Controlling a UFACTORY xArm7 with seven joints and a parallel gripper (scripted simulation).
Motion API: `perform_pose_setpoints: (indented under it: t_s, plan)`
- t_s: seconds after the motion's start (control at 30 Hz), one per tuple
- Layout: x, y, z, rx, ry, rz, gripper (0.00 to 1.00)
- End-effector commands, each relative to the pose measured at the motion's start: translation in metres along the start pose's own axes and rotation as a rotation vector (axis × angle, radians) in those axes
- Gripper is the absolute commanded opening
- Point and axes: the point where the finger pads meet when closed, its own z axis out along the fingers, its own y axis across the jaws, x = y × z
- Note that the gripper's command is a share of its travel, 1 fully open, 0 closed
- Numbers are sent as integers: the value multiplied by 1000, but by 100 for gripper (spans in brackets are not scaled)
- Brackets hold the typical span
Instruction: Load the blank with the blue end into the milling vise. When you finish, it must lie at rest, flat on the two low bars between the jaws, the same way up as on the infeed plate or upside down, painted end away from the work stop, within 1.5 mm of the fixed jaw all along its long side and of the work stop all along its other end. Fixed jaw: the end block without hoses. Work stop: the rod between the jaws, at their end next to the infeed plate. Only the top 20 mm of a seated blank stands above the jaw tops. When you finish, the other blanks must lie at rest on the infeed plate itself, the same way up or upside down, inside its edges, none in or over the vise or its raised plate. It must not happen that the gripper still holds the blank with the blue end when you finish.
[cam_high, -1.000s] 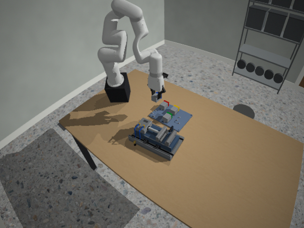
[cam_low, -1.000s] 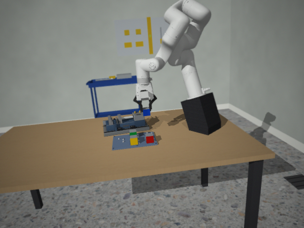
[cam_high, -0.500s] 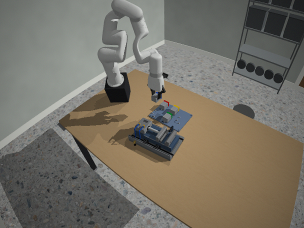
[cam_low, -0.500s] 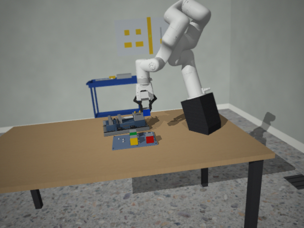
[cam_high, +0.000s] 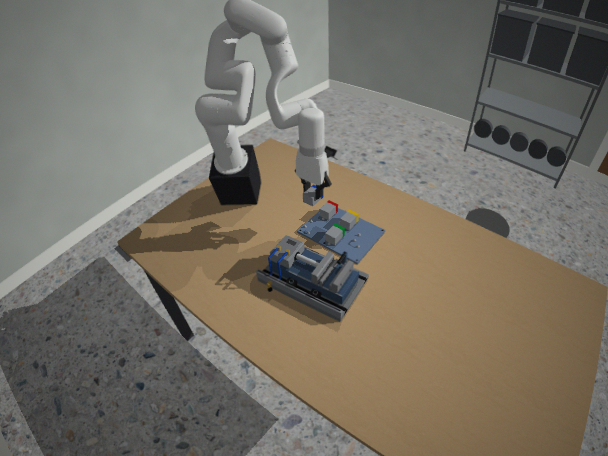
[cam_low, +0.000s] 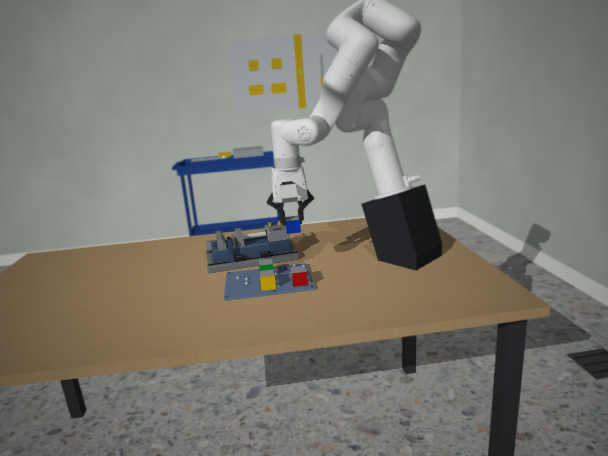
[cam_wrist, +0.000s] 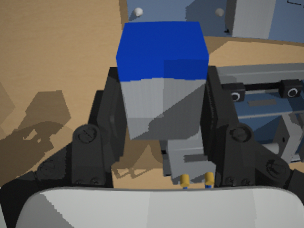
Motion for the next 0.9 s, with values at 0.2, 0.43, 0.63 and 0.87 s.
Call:
perform_pose_setpoints:
  t_s: [0.2, 0.43, 0.63, 0.87]
  plan:
    - [0, 1, 2, -2, 1, 0, 0]
    - [0, 1, 2, -2, 1, 0, 0]
    - [0, 1, 3, -2, 1, 0, 0]
    - [0, 1, 3, -2, 1, 0, 0]
